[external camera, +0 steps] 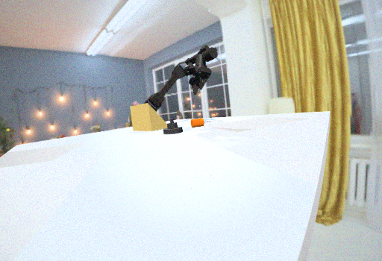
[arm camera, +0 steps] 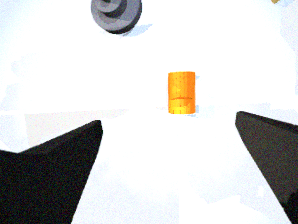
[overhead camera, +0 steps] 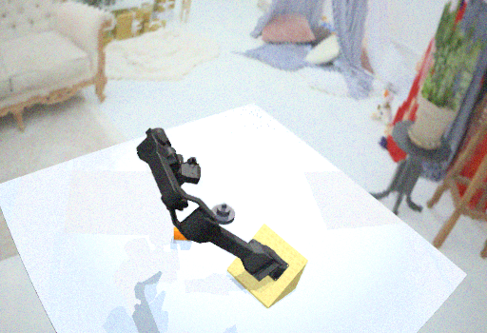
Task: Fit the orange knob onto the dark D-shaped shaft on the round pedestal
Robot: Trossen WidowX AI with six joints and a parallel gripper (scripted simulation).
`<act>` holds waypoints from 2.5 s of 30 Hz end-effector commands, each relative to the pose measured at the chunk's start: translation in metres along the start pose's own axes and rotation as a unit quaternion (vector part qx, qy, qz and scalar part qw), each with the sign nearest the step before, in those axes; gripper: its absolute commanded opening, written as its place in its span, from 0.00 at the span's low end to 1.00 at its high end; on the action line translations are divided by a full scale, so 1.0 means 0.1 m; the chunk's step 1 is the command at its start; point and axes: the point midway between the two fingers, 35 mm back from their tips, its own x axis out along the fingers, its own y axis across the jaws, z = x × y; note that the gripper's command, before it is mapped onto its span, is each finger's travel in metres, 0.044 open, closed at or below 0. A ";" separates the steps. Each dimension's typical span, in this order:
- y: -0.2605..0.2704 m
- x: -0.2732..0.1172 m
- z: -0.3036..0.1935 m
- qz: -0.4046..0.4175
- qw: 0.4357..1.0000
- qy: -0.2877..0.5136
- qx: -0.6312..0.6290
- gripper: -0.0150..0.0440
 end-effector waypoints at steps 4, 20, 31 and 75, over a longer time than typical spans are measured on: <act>-0.05 0.00 0.14 -0.025 0.999 -0.014 0.019 1.00; -0.17 0.97 -0.17 -0.077 0.996 -0.036 -0.002 1.00; -0.20 1.18 -0.24 -0.077 0.996 -0.036 -0.001 1.00; -0.27 1.57 -0.35 -0.077 0.996 -0.035 -0.002 0.66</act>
